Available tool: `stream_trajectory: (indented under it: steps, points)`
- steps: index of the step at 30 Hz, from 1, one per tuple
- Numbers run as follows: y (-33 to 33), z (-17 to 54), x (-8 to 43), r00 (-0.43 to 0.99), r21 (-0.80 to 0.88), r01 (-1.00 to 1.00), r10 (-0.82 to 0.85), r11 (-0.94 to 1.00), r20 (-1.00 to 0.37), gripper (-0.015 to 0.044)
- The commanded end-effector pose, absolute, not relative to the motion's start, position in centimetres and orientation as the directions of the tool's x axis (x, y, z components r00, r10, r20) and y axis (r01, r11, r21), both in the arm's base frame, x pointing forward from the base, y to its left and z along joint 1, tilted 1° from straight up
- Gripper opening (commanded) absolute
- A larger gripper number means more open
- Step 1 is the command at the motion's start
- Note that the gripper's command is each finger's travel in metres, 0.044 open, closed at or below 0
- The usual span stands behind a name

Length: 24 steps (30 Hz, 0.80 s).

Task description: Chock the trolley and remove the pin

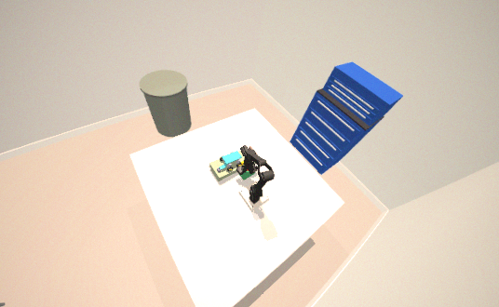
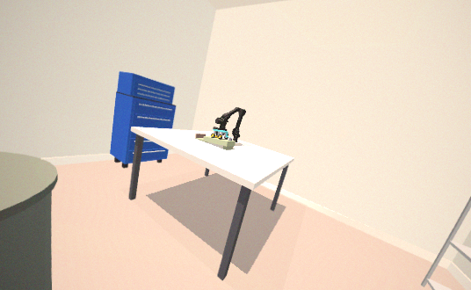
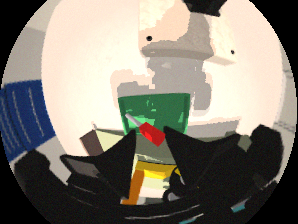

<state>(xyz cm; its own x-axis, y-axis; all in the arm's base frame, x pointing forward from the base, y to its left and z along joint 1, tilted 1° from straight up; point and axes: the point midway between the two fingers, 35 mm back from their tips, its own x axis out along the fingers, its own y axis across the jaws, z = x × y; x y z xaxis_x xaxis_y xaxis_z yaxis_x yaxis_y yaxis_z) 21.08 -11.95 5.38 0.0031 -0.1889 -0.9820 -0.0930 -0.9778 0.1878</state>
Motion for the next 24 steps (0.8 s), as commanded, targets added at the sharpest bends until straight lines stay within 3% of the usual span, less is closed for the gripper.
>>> stream_trajectory:
  steps: [1, 24]
  points:
    - [-11.74, 5.11, 20.96, -0.003, 0.191, -0.096, -0.192, -0.977, -0.981, 0.0190]
    - [-10.91, 4.50, 21.17, -0.003, 0.190, -0.096, -0.191, -0.977, -0.982, 0.0190]
